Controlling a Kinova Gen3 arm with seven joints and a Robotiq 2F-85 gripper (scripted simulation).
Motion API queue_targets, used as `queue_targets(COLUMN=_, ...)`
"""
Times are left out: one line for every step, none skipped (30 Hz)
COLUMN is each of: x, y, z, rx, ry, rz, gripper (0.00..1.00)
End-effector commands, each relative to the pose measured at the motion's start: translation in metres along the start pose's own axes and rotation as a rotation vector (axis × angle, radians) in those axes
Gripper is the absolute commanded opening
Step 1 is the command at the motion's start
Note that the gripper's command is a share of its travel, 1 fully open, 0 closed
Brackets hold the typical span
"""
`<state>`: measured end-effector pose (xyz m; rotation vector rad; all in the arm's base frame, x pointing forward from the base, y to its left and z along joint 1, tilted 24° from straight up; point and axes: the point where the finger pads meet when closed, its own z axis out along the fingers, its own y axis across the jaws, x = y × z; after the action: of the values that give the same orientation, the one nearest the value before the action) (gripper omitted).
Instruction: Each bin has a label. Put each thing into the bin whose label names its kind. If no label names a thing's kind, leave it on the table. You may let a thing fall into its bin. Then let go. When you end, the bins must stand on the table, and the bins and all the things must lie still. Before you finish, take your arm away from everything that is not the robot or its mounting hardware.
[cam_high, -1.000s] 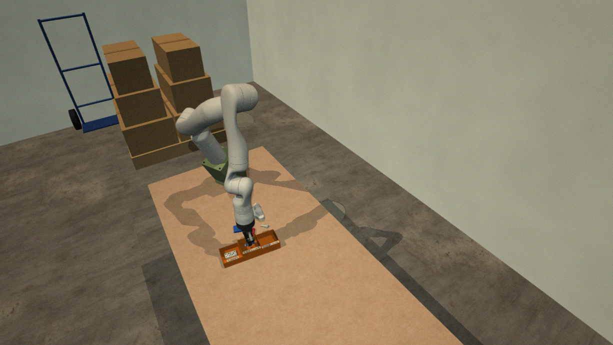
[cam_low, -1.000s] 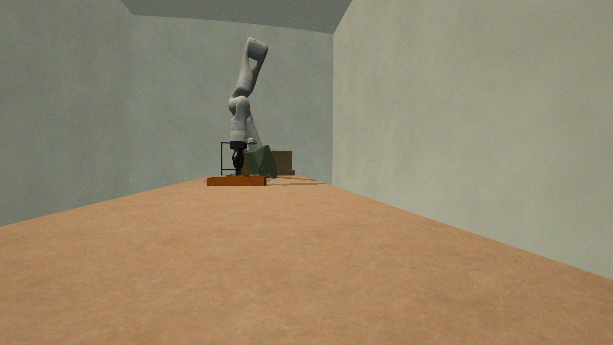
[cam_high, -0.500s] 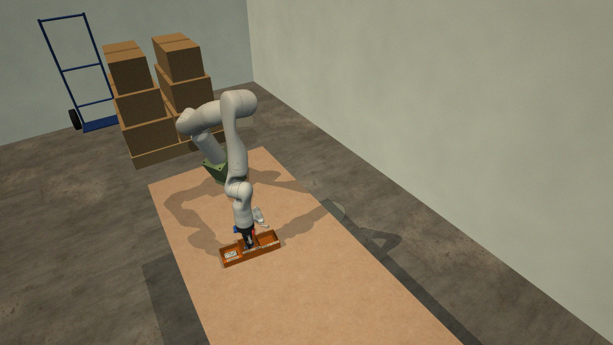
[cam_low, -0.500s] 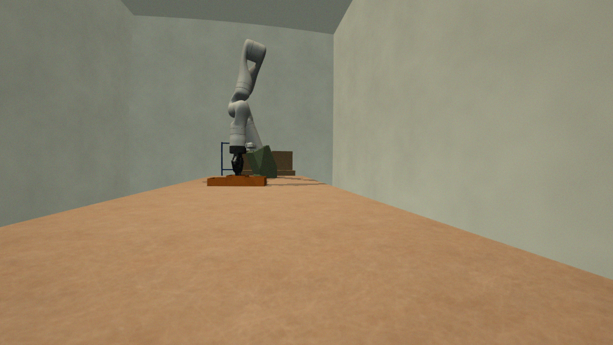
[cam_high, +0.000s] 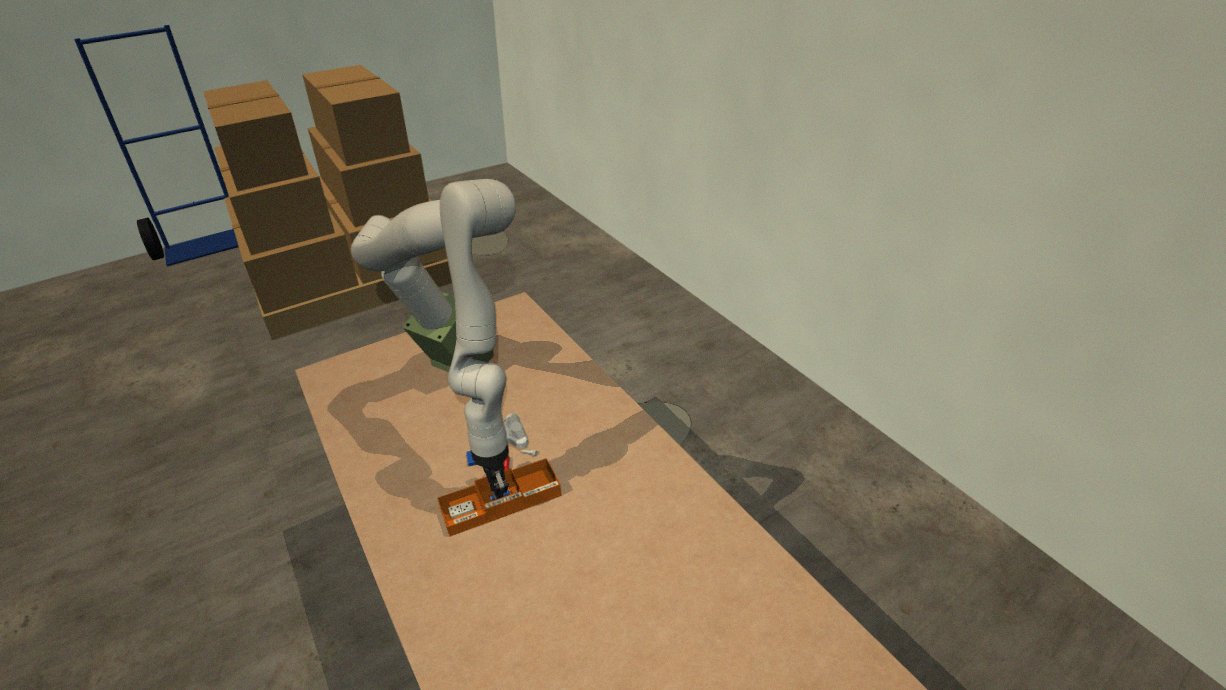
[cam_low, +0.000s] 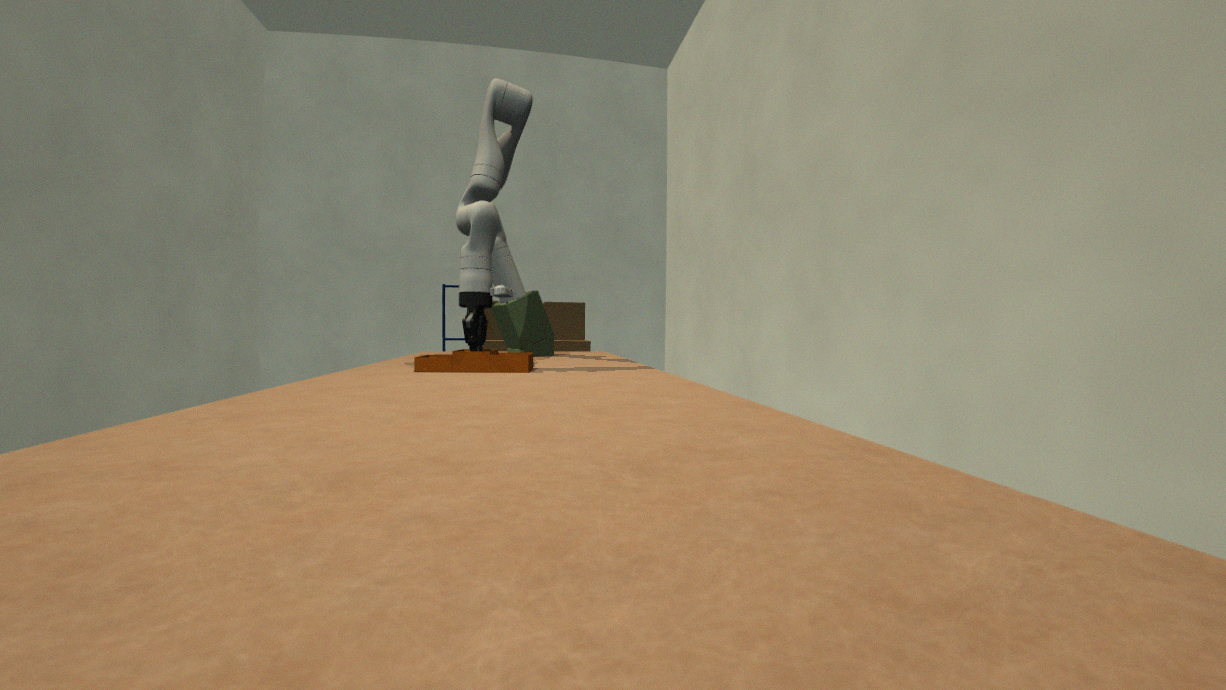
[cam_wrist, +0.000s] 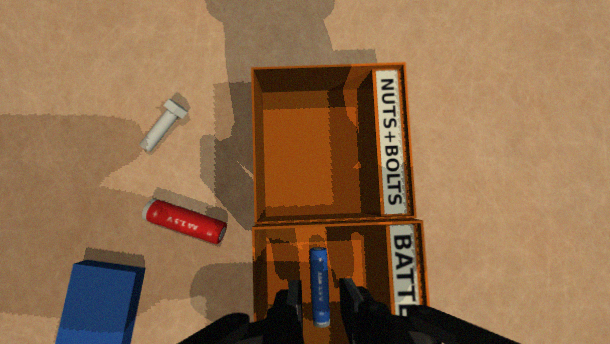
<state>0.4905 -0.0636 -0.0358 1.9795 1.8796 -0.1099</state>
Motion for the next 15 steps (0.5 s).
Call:
queue_targets(x=0.0003, y=0.0006, z=-0.0006, rx=-0.001, ry=0.001, rz=0.000, gripper=0.24)
queue_targets(x=0.0003, y=0.0006, z=-0.0006, rx=-0.001, ry=0.001, rz=0.000, gripper=0.24)
queue_targets(x=0.0003, y=0.0006, z=-0.0006, rx=-0.001, ry=0.001, rz=0.000, gripper=0.24)
queue_targets(x=0.0003, y=0.0006, z=-0.0006, rx=-0.001, ry=0.001, rz=0.000, gripper=0.24)
queue_targets(x=0.0003, y=0.0006, z=-0.0006, rx=-0.001, ry=0.001, rz=0.000, gripper=0.24)
queue_targets(x=0.0003, y=0.0006, z=-0.0006, rx=-0.001, ry=0.001, rz=0.000, gripper=0.24)
queue_targets(x=0.0003, y=0.0006, z=-0.0006, rx=-0.001, ry=0.001, rz=0.000, gripper=0.24)
queue_targets(x=0.0003, y=0.0006, z=-0.0006, rx=-0.001, ry=0.001, rz=0.000, gripper=0.24)
queue_targets(x=0.0003, y=0.0006, z=-0.0006, rx=-0.001, ry=0.001, rz=0.000, gripper=0.24)
queue_targets(x=0.0003, y=0.0005, z=-0.0019, rx=-0.001, ry=0.001, rz=0.000, gripper=0.24)
queue_targets(x=0.0003, y=0.0005, z=-0.0032, rx=-0.001, ry=0.001, rz=0.000, gripper=0.24)
queue_targets(x=0.0003, y=0.0005, z=-0.0045, rx=-0.001, ry=0.001, rz=0.000, gripper=0.24)
queue_targets(x=0.0003, y=0.0005, z=-0.0058, rx=-0.001, ry=0.001, rz=0.000, gripper=0.24)
queue_targets(x=0.0003, y=0.0005, z=-0.0058, rx=-0.001, ry=0.001, rz=0.000, gripper=0.24)
queue_targets(x=0.0003, y=0.0005, z=-0.0058, rx=-0.001, ry=0.001, rz=0.000, gripper=0.24)
